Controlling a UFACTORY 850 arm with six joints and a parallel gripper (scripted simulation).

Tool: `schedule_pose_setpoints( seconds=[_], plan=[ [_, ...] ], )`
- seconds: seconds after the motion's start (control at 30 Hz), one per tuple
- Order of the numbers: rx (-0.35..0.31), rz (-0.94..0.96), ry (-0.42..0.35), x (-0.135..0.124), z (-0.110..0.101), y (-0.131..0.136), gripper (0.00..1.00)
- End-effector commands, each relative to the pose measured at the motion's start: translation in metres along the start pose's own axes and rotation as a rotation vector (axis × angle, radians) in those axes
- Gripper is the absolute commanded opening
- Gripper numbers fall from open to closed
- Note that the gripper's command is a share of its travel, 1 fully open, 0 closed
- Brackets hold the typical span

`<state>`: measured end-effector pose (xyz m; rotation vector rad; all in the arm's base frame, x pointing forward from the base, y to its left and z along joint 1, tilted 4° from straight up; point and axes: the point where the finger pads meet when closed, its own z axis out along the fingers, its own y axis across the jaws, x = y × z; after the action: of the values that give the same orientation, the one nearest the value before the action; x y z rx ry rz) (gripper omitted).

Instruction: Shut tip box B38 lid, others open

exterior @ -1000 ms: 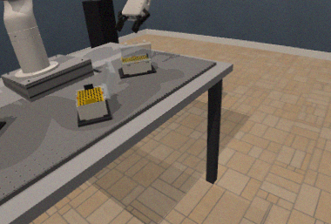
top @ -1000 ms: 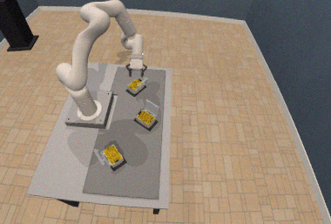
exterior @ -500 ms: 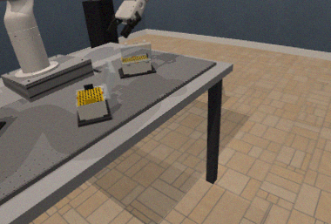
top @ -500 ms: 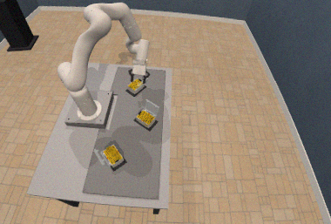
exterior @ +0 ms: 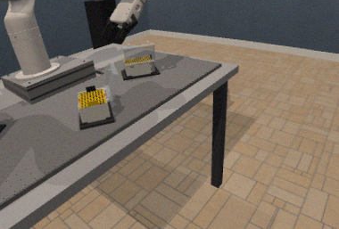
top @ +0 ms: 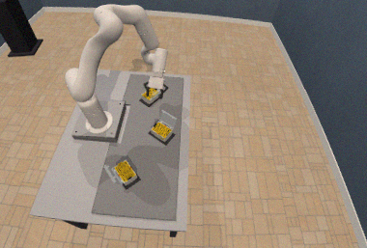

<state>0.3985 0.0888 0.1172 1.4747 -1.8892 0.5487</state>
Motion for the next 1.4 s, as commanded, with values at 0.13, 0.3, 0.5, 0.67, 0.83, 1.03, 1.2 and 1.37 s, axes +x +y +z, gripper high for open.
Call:
schedule_pose_setpoints(
  seconds=[0.13, 0.3, 0.5, 0.67, 0.83, 1.03, 1.2, 1.37],
  plan=[
    [-0.117, 0.119, -0.001, 0.018, 0.017, -0.003, 1.0],
    [-0.235, 0.237, -0.001, 0.036, 0.035, -0.004, 1.0],
    [-0.253, 0.255, -0.001, 0.054, 0.053, -0.005, 1.0],
    [-0.253, 0.255, -0.001, 0.068, 0.067, -0.007, 1.0],
    [-0.253, 0.255, -0.001, 0.085, 0.085, -0.008, 1.0],
    [-0.253, 0.255, -0.001, 0.1, 0.099, -0.009, 1.0],
    [-0.206, 0.208, -0.001, 0.107, 0.106, -0.006, 1.0],
    [-0.088, 0.09, -0.001, 0.123, 0.123, 0.002, 1.0]
  ],
)
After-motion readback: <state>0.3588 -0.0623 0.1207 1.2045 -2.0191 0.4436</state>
